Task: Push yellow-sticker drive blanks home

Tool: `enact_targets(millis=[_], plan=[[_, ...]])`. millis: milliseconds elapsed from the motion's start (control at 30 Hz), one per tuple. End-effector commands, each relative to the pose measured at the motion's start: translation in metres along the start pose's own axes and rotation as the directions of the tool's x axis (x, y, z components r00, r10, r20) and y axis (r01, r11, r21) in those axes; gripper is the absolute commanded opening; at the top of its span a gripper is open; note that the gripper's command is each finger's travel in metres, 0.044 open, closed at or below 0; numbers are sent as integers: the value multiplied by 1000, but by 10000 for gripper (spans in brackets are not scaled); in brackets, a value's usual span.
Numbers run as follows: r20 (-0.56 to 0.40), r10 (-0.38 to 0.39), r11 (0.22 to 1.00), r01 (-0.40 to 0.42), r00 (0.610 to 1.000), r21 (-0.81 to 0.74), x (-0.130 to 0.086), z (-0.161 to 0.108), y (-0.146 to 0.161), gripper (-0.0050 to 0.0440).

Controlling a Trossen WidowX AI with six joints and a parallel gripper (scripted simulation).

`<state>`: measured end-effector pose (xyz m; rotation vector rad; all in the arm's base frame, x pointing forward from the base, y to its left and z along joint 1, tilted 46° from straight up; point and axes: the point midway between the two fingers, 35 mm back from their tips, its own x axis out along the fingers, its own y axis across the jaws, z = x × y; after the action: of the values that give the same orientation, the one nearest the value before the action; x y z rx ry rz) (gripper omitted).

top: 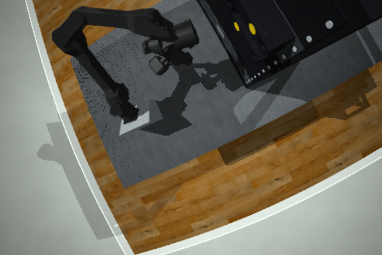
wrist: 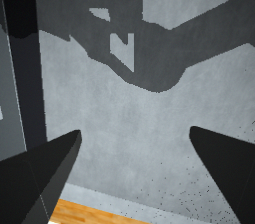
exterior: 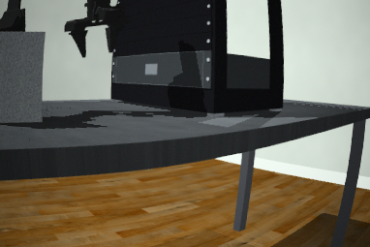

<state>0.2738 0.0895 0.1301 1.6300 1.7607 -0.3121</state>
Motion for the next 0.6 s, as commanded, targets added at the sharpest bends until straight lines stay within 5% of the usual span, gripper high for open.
enact_targets(millis=[0,567], plan=[[5,10,1000,-10,1000,-12,-3,-2,3,440],[44,8,998,-6,999,-59,-9,-1,3,440]])
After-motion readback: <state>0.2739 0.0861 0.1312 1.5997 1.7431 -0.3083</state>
